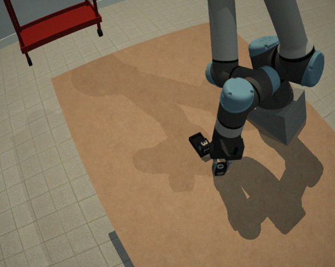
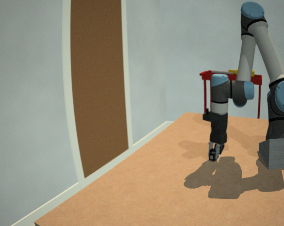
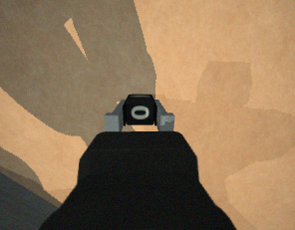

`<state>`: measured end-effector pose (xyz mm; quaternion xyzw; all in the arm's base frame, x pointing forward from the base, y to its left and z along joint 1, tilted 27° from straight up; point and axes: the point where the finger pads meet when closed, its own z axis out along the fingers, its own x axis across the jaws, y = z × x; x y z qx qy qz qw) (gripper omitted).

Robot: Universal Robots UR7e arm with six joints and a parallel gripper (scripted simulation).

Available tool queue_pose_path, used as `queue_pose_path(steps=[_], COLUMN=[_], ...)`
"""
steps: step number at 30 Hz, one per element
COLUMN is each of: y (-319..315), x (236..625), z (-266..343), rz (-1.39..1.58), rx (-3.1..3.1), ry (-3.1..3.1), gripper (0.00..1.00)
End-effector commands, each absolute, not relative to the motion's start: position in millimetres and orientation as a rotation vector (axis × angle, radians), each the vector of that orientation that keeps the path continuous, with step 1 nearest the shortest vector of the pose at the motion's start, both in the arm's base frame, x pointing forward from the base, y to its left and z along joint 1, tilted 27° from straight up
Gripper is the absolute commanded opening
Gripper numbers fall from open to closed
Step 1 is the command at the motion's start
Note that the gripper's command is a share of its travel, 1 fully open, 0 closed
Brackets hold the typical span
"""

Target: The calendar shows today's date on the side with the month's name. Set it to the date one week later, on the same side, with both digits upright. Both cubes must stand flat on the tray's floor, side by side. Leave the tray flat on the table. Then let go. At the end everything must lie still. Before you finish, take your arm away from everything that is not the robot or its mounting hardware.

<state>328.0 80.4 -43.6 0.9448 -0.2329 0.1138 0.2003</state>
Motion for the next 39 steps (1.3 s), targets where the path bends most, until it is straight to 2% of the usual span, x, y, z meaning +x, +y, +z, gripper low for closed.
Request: queue_pose_path(steps=[1,39], y=[80.6,79.1], x=[328.3,328.7], z=[-43.3,-46.3], rz=[0.319,0.319], rx=[2.641,2.641], ry=[-0.651,-0.651], gripper=[0.6,0.6])
